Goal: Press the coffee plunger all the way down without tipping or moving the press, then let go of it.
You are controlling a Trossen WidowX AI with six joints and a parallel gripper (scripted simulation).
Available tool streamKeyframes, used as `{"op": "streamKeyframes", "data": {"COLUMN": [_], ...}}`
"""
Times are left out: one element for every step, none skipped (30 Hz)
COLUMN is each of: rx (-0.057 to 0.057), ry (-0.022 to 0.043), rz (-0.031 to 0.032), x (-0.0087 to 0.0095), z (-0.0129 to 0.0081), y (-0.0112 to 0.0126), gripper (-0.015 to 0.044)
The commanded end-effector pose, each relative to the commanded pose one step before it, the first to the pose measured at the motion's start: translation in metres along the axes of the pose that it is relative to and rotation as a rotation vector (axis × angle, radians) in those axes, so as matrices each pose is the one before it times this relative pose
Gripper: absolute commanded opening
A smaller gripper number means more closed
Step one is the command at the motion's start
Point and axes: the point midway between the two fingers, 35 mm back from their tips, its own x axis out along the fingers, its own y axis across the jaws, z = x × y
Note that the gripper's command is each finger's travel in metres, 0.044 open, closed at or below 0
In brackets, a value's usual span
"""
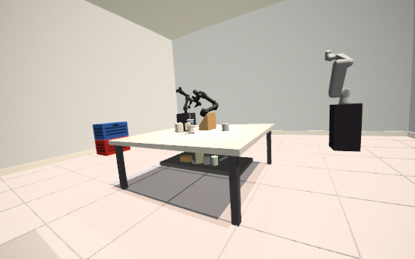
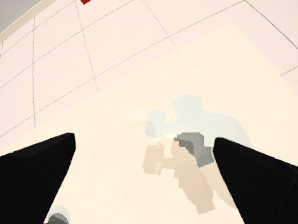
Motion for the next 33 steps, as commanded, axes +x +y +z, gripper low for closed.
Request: {"op": "streamKeyframes", "data": {"rx": [-0.0065, -0.0117, -0.0018, -0.0101, -0.0053, -0.0109, -0.0219, -0.0172, -0.0272, -0.0102, -0.0113, -0.0131, -0.0155, -0.0226, -0.0271, -0.0191, -0.0220, -0.0333, -0.0209, -0.0005, -0.0246, -0.0284, 0.0036, -0.0235, -0.0077, -0.0115, -0.0042, -0.0190, -0.0077, -0.0130, -0.0080, 0.0060, -0.0147], "ry": [0.00431, 0.00546, 0.00820, 0.00504, 0.00660, 0.01031, 0.01431, 0.01080, 0.01970, 0.01785, 0.02510, 0.02718, 0.01342, 0.01752, 0.00678, 0.01413, 0.01587, 0.01168, 0.01404, 0.00296, 0.01195, 0.01077, 0.00702, 0.01244, 0.00518, 0.00606, 0.00989, 0.00680, 0.00342, 0.00608, 0.01264, 0.00938, 0.00648], "rz": [0.00545, 0.00439, 0.00950, 0.00772, 0.00869, 0.00968, 0.01838, 0.01231, 0.02443, 0.02683, 0.03636, 0.03862, 0.03056, 0.04008, 0.01344, 0.02279, 0.02626, 0.01634, 0.01285, 0.02357, 0.02214, 0.00962, 0.02688, 0.02145, 0.00790, 0.00916, 0.02670, 0.01104, 0.00530, 0.00815, 0.02094, 0.01904, 0.00002], "x": [0.00122, 0.00032, 0.00157, 0.00069, 0.00182, 0.00214, 0.00320, 0.00345, 0.00418, 0.00486, 0.00468, 0.00511, 0.00238, 0.00337, 0.00201, 0.00401, 0.00453, 0.00376, 0.00533, 0.00144, 0.00279, 0.00484, 0.00223, 0.00247, 0.00290, 0.00354, 0.00179, 0.00153, 0.00216, 0.00369, 0.00325, 0.00336, 0.00154], "z": [-0.00026, -0.00136, -0.00145, -0.00066, -0.00078, -0.00085, -0.00178, -0.00139, -0.00344, -0.00185, -0.00511, -0.00542, -0.00095, -0.00276, -0.00277, -0.00100, -0.00111, -0.00218, -0.00146, 0.00035, -0.00076, -0.00087, -0.00046, -0.00142, 0.00020, -0.00005, -0.00127, -0.00160, -0.00005, -0.00004, -0.00150, -0.00142, -0.00128], "y": [0.00277, 0.00342, 0.00340, 0.00176, 0.00433, 0.00612, 0.00585, 0.00737, 0.00748, 0.00957, 0.00837, 0.00920, 0.00655, 0.00768, 0.00609, 0.00742, 0.00853, 0.00695, 0.00960, 0.00527, 0.00620, 0.00753, 0.00604, 0.00560, 0.00517, 0.00590, 0.00539, 0.00333, 0.00357, 0.00600, 0.00735, 0.00703, 0.00219], "gripper": [0.0426, 0.0440, 0.0440, 0.0440, 0.0440, 0.0440, 0.0440, 0.0440, 0.0440, 0.0440, 0.0440, 0.0440, 0.0440, 0.0440, 0.0440, 0.0440, 0.0440, 0.0440, 0.0440, 0.0440, 0.0440, 0.0440, 0.0440, 0.0440, 0.0440, 0.0440, 0.0440, 0.0440, 0.0440, 0.0440, 0.0440, 0.0440, 0.0440]}}
